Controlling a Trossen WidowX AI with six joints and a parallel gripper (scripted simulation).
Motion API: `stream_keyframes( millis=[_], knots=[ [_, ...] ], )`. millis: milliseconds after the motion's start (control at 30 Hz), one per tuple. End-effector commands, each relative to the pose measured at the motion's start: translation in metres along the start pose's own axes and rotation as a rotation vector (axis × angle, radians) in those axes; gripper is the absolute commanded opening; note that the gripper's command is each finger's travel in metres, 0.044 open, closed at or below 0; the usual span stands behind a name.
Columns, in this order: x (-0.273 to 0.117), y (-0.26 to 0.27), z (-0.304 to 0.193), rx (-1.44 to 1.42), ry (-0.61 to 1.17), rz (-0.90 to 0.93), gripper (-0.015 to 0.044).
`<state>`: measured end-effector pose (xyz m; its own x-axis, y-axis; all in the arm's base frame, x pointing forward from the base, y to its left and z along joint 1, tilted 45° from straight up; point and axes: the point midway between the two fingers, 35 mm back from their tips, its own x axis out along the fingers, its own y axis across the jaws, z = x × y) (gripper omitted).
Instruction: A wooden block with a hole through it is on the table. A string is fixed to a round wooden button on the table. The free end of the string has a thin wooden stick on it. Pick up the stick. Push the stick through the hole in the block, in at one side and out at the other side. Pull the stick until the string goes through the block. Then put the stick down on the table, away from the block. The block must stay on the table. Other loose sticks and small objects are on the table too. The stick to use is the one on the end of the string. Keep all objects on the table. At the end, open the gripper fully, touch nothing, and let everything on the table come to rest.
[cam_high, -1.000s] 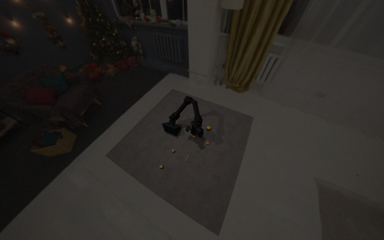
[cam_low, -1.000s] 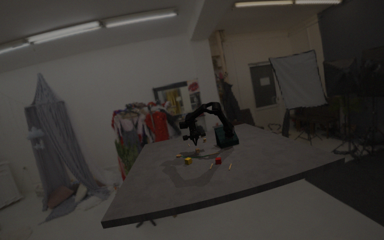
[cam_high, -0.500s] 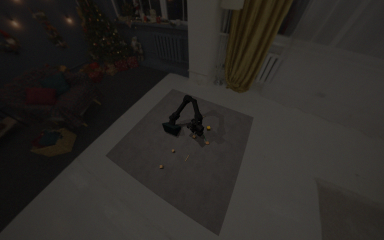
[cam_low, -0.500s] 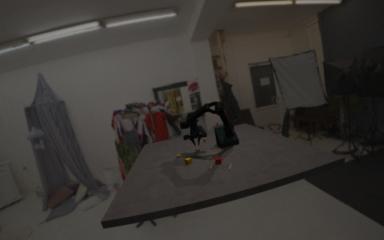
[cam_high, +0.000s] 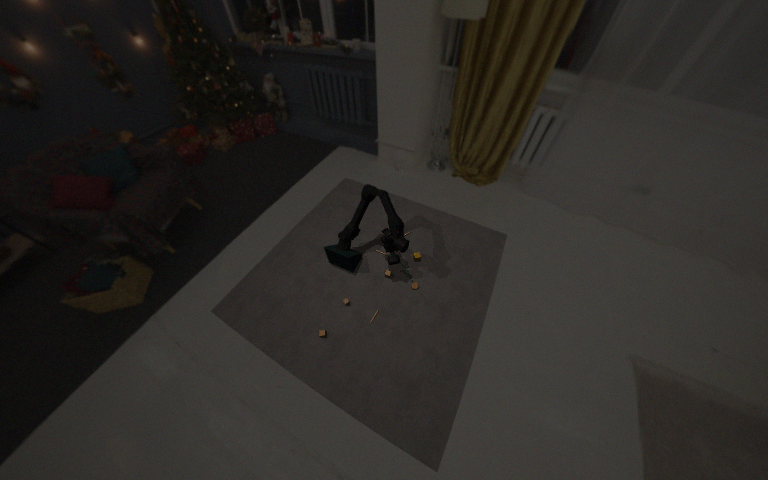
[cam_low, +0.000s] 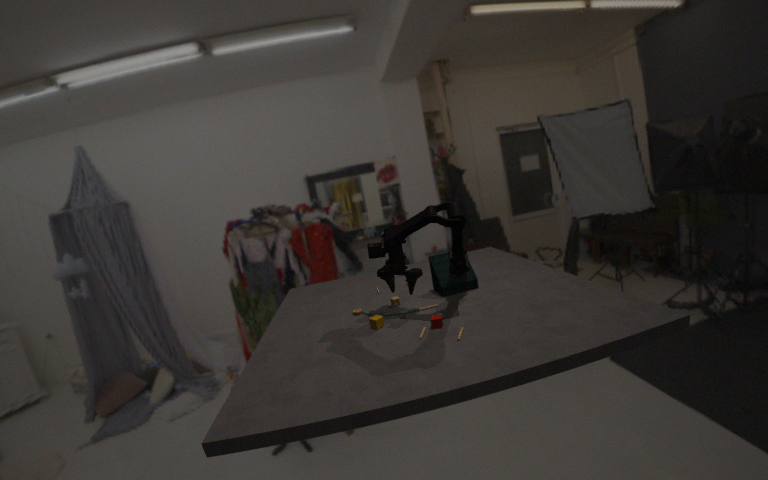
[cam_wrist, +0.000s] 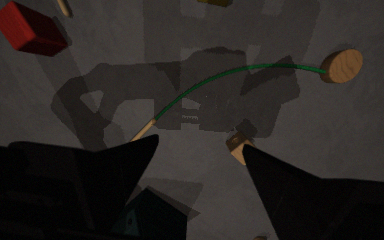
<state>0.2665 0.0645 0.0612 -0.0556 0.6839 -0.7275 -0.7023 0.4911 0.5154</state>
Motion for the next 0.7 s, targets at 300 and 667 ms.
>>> stream_keyframes(
  millis=[300,667],
  knots=[
    [0.0050,0.0700,-0.0048,0.728,0.005,0.033,0.0440],
    [0.0050,0.0700,-0.0048,0.728,0.005,0.033,0.0440]
  ],
)
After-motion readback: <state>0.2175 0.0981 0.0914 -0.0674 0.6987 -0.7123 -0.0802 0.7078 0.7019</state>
